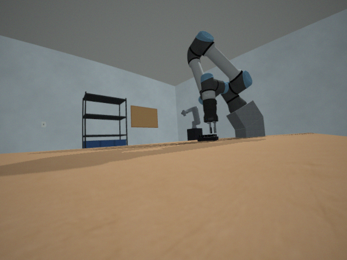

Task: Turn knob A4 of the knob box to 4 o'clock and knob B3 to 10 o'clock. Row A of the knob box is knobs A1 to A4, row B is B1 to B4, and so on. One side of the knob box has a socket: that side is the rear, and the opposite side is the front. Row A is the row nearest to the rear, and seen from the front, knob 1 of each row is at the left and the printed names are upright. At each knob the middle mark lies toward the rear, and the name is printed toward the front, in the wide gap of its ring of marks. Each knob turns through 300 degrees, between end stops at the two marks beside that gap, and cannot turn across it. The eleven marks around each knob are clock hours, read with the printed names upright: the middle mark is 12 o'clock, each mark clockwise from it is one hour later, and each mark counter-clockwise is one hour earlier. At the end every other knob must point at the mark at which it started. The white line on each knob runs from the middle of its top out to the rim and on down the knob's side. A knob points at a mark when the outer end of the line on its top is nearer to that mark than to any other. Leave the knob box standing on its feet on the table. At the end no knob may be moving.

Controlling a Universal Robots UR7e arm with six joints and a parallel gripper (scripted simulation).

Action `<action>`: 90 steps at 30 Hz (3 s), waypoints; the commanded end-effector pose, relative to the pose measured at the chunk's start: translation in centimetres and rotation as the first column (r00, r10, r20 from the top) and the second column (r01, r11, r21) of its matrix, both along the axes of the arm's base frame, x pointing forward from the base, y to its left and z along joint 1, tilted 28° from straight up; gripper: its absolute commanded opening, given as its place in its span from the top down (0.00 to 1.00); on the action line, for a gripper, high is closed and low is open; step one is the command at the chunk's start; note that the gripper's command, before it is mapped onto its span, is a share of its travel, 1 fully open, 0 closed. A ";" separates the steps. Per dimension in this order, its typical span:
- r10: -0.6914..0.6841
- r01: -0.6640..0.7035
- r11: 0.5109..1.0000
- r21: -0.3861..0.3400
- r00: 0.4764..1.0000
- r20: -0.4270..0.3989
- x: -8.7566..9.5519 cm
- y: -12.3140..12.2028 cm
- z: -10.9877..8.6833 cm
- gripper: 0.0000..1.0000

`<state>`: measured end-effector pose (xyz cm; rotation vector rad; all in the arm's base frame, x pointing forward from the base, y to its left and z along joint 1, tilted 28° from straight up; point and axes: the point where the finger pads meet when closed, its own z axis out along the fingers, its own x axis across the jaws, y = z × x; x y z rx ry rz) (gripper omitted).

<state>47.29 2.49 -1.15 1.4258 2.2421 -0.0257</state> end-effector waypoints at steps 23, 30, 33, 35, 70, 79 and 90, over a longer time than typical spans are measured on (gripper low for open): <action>0.000 0.000 1.000 0.000 1.000 0.001 0.0 0.0 0.0 0.54; 0.000 0.000 1.000 0.000 1.000 0.001 0.0 0.0 0.0 0.54; 0.000 0.000 1.000 0.000 1.000 0.001 0.0 0.0 0.0 0.54; 0.000 0.000 1.000 0.000 1.000 0.001 0.0 0.0 0.0 0.54; 0.000 0.000 1.000 0.000 1.000 0.001 0.6 -0.4 -1.2 0.54; 0.000 0.000 1.000 0.000 1.000 0.001 0.6 -0.4 -1.2 0.54; 0.000 0.000 1.000 0.000 1.000 0.001 0.6 -0.4 -1.2 0.54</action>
